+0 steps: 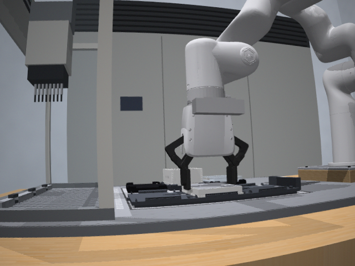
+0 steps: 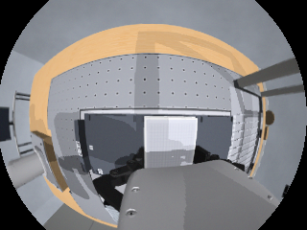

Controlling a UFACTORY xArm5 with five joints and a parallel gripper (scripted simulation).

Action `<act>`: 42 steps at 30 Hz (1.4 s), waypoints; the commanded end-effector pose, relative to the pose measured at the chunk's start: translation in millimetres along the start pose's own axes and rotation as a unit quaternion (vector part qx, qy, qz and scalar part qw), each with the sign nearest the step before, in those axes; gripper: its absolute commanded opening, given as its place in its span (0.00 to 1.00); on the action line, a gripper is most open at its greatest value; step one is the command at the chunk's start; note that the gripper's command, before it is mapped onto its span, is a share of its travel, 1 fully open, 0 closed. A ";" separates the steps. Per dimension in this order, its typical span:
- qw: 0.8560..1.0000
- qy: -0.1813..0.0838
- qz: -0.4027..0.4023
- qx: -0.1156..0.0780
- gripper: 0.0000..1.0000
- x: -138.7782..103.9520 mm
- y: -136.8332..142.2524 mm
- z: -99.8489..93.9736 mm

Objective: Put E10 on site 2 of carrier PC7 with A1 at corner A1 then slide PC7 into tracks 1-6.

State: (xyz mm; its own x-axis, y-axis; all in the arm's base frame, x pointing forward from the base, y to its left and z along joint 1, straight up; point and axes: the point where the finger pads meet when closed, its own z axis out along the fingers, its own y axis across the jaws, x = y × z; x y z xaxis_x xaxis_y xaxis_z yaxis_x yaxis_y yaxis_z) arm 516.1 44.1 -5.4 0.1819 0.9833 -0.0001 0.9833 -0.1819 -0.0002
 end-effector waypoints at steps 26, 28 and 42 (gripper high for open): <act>1.000 0.001 0.000 -0.002 1.00 0.2 1.5 -28.3; 1.000 0.001 0.000 -0.002 1.00 0.2 1.5 -31.6; 1.000 0.001 0.000 -0.002 1.00 0.0 1.5 -51.7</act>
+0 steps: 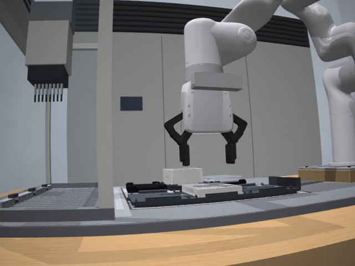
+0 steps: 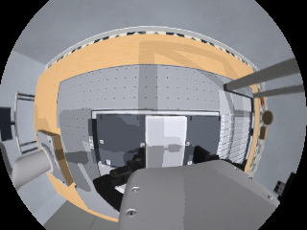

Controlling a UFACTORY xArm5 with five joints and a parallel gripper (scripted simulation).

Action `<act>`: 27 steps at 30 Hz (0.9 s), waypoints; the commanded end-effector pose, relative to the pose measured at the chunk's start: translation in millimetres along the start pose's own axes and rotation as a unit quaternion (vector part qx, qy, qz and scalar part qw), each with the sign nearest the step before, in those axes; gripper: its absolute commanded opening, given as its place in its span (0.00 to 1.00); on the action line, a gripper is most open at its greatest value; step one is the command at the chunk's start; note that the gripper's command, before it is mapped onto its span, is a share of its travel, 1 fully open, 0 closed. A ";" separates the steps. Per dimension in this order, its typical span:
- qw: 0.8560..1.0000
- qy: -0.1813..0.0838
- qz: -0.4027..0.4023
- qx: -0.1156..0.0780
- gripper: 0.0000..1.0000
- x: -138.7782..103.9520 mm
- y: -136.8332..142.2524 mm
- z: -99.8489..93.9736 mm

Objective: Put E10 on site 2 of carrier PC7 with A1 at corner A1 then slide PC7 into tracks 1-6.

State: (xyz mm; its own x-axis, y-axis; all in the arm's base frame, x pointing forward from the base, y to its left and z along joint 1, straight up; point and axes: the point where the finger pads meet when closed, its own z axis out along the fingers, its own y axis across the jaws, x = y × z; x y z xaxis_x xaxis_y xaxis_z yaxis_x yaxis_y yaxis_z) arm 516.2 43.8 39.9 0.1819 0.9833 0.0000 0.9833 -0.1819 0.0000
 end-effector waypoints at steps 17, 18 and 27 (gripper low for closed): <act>1.000 0.001 0.000 -0.002 1.00 0.1 1.3 -31.4; 1.000 0.001 0.000 -0.002 1.00 0.1 1.3 -33.0; 1.000 0.001 0.000 -0.002 1.00 0.0 1.3 -44.7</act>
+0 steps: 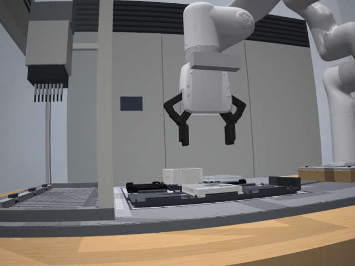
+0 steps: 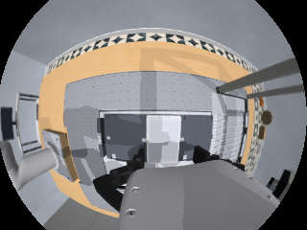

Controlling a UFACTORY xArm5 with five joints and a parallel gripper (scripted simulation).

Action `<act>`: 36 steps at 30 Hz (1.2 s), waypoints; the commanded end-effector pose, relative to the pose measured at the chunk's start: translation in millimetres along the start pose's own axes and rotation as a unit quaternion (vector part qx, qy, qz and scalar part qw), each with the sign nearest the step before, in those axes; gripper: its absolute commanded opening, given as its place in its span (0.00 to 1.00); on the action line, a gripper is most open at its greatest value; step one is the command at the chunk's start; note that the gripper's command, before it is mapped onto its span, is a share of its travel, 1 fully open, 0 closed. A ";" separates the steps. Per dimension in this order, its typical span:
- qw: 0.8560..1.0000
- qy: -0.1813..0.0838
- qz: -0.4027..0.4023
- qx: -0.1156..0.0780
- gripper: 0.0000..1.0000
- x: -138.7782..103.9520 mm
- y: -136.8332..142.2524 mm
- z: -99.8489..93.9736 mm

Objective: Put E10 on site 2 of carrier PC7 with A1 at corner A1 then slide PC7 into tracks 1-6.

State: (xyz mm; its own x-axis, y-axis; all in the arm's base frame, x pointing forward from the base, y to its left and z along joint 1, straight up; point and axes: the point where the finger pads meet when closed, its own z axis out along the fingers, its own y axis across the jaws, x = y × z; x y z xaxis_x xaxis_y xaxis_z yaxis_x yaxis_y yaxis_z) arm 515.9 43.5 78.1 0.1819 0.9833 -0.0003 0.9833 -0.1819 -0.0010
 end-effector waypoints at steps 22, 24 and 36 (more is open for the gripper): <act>1.000 0.001 0.000 -0.002 1.00 0.2 1.5 -29.5; 1.000 0.001 0.000 -0.002 1.00 0.2 1.5 -29.5; 1.000 0.000 -0.005 -0.002 1.00 -34.6 0.6 -25.3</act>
State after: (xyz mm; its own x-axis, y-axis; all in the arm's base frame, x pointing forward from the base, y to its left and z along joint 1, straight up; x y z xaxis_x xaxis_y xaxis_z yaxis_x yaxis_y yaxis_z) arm 511.7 23.0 103.3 0.1740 0.9847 -0.0003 0.9847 -0.1740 -0.0012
